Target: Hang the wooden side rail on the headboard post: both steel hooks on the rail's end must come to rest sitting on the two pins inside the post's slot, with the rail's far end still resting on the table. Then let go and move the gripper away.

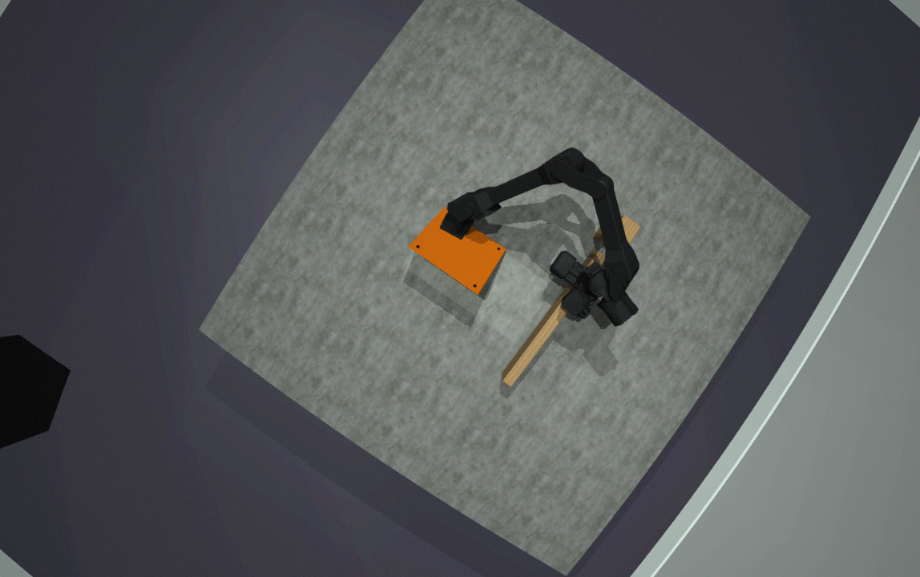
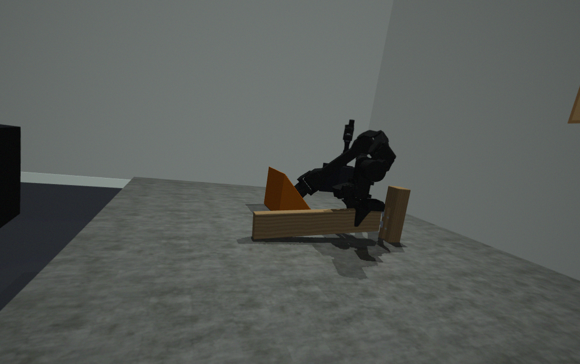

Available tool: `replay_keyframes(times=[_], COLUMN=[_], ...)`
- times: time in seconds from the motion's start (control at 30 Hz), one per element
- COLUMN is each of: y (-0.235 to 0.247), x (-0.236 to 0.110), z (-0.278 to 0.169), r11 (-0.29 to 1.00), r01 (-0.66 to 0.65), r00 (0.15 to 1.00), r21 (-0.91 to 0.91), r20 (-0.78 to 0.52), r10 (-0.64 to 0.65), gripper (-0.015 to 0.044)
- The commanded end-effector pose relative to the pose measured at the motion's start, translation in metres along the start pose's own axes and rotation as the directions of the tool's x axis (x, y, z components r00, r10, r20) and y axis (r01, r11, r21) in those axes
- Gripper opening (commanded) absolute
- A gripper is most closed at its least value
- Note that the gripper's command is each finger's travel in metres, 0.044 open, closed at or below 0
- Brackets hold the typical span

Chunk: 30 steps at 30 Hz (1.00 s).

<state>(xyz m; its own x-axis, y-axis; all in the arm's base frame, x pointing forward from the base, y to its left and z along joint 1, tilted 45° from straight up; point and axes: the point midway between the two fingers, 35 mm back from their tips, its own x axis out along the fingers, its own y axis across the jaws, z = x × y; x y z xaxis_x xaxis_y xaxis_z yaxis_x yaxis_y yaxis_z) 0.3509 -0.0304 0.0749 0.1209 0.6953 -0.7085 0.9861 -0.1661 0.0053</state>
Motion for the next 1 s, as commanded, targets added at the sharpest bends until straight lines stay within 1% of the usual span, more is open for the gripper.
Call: replay_keyframes(times=[0.0, 0.97], y=[0.0011, 0.0011], x=[-0.0026, -0.0029], z=[-0.0012, -0.0045], r11=[1.000, 1.000], r01=[-0.009, -0.009], r00=[1.000, 1.000], r21=[0.003, 0.003], r20=[0.002, 0.001], r10=[0.009, 0.009], gripper=[0.0000, 0.0000])
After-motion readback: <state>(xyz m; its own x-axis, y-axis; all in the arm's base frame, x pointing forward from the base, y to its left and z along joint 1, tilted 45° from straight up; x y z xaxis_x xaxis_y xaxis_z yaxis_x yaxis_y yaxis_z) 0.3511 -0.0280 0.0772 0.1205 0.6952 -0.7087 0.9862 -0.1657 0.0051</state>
